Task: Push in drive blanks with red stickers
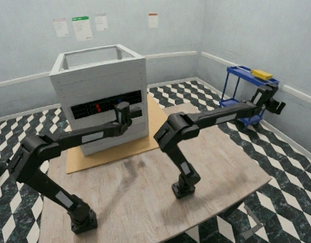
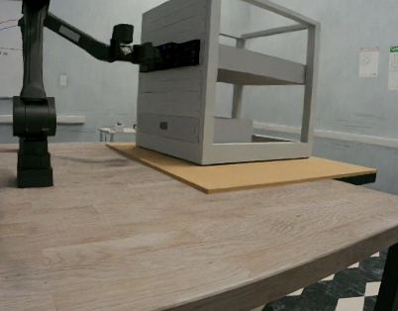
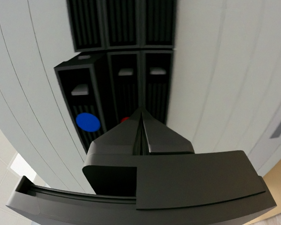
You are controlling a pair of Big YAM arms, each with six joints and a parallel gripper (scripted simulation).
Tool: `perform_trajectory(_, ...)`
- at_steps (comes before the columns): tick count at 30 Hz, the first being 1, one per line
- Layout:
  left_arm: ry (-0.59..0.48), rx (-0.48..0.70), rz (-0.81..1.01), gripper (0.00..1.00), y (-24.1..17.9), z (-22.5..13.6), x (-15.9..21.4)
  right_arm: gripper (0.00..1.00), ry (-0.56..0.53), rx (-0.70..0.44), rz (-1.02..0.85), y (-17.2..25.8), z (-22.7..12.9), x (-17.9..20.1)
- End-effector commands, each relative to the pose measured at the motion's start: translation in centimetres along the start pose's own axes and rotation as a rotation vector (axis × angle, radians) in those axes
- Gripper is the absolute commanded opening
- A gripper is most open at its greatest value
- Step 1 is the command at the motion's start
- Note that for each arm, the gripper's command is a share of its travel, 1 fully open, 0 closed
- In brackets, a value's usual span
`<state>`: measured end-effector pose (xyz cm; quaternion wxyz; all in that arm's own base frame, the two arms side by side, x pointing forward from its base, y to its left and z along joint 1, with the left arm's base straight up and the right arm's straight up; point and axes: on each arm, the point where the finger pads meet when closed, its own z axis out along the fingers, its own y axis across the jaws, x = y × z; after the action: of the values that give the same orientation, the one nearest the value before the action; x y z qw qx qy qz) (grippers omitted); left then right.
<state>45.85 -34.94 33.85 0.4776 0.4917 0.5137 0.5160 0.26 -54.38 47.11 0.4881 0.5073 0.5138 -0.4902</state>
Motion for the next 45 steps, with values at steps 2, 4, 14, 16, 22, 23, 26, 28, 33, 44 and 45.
perform_trajectory(2, -0.014, -0.034, -0.052, 0.0, 2.7, -3.2, -0.2, 1.0, -0.043, 0.004, 0.009, -0.3, 0.0, -2.9)
perform_trajectory(4, -0.014, -0.033, -0.053, 0.0, 2.6, -4.9, -0.2, 1.0, -0.043, 0.004, 0.009, -0.3, 0.0, -2.9)
perform_trajectory(14, 0.004, -0.034, -0.067, 0.0, 3.4, -9.0, 0.2, 1.0, -0.043, 0.004, 0.009, -0.3, 0.0, -2.9)
perform_trajectory(16, 0.004, -0.034, -0.067, 0.0, 3.4, -9.0, 0.2, 1.0, -0.043, 0.004, 0.009, -0.3, 0.0, -2.9)
perform_trajectory(22, 0.002, -0.022, -0.038, 0.0, 2.0, -9.1, 1.5, 1.0, -0.043, 0.004, 0.009, -0.3, 0.0, -2.9)
perform_trajectory(23, 0.002, -0.02, -0.035, 0.0, 1.9, -9.1, 2.0, 1.0, -0.043, 0.004, 0.009, -0.3, 0.0, -2.9)
perform_trajectory(26, 0.002, -0.02, -0.034, 0.0, 1.7, -9.1, 4.3, 1.0, -0.043, 0.004, 0.009, -0.3, 0.0, -2.9)
perform_trajectory(28, 0.002, -0.02, -0.033, 0.0, 1.6, -9.1, 6.1, 1.0, -0.043, 0.004, 0.009, -0.3, 0.0, -2.9)
perform_trajectory(33, 0.002, -0.02, -0.031, 0.0, 1.3, -9.2, 8.7, 1.0, -0.043, 0.004, 0.009, -0.3, 0.0, -2.9)
perform_trajectory(44, 0.002, -0.054, -0.08, 0.0, 3.9, -8.0, 10.2, 1.0, -0.043, 0.004, 0.009, -0.3, 0.0, -2.9)
perform_trajectory(45, 0.002, -0.057, -0.083, 0.0, 3.9, -7.5, 10.2, 1.0, -0.043, 0.004, 0.009, -0.3, 0.0, -2.9)
